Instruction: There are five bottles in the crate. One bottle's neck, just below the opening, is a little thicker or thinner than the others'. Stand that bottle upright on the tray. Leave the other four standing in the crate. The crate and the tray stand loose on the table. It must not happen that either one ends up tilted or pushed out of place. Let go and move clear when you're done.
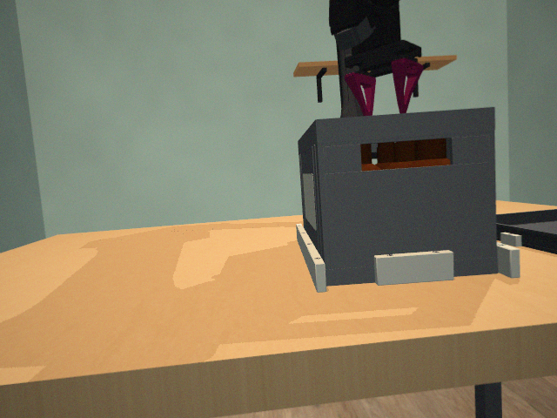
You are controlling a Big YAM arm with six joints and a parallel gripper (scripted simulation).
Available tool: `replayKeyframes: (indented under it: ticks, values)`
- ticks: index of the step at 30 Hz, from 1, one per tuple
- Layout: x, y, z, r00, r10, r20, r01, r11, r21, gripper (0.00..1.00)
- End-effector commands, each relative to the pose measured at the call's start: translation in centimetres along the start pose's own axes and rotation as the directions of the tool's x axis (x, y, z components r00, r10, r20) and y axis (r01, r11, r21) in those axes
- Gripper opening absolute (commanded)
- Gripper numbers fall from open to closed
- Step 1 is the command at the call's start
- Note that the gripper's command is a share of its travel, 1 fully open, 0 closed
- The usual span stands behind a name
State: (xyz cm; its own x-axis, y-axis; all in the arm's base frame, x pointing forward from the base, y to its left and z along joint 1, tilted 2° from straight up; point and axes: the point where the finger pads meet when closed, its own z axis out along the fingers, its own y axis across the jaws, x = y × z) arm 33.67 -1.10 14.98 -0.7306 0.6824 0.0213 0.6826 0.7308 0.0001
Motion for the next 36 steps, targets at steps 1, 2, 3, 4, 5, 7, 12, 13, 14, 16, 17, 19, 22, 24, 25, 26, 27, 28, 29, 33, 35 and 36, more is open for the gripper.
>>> replayKeyframes:
  ticks: [1,2,3,4,5,7,12,13,14,16,17,19,22,24,25,26,27,28,29,33,35,36]
  values:
    - [0.19,0.11,1.18,1.000,0.005,-0.006,-0.005,1.000,0.009,0.61]
    - [0.19,0.12,1.29,1.000,0.005,-0.006,-0.005,1.000,0.009,0.61]
    - [0.20,0.13,1.35,1.000,0.004,-0.005,-0.004,1.000,0.008,0.61]
    - [0.21,0.13,1.38,1.000,0.004,-0.004,-0.004,1.000,0.007,0.61]
    - [0.21,0.13,1.38,1.000,0.004,-0.004,-0.004,1.000,0.007,0.61]
    - [0.22,0.14,1.30,1.000,0.003,0.000,-0.003,1.000,0.003,0.61]
    - [0.24,0.16,1.94,1.000,0.003,-0.006,-0.003,1.000,0.009,0.61]
    - [0.24,0.17,1.99,1.000,0.003,-0.006,-0.003,1.000,0.009,0.61]
    - [0.25,0.17,2.03,1.000,0.003,-0.006,-0.003,1.000,0.009,0.61]
    - [0.27,0.16,1.90,1.000,0.002,-0.002,-0.002,1.000,0.006,0.61]
    - [0.32,0.12,1.89,1.000,0.002,-0.003,-0.002,1.000,0.007,0.61]
    - [0.30,0.14,1.96,1.000,0.002,-0.004,-0.002,1.000,0.007,0.61]
    - [0.30,0.14,1.98,1.000,0.002,-0.004,-0.002,1.000,0.007,0.61]
    - [0.37,0.07,1.99,1.000,0.002,-0.007,-0.002,1.000,0.010,0.61]
    - [0.38,0.07,1.99,1.000,0.002,-0.007,-0.002,1.000,0.010,0.61]
    - [0.38,0.07,1.99,1.000,0.002,-0.007,-0.002,1.000,0.010,0.61]
    - [0.38,0.07,1.99,1.000,0.002,-0.007,-0.002,1.000,0.010,0.61]
    - [0.38,0.07,1.99,1.000,0.002,-0.007,-0.002,1.000,0.010,0.61]
    - [0.38,0.07,1.99,1.000,0.002,-0.007,-0.002,1.000,0.010,0.61]
    - [0.38,0.07,1.99,1.000,0.002,-0.007,-0.002,1.000,0.010,0.61]
    - [0.38,0.07,1.99,1.000,0.002,-0.007,-0.002,1.000,0.010,0.61]
    - [0.38,0.07,1.99,1.000,0.002,-0.007,-0.002,1.000,0.010,0.61]
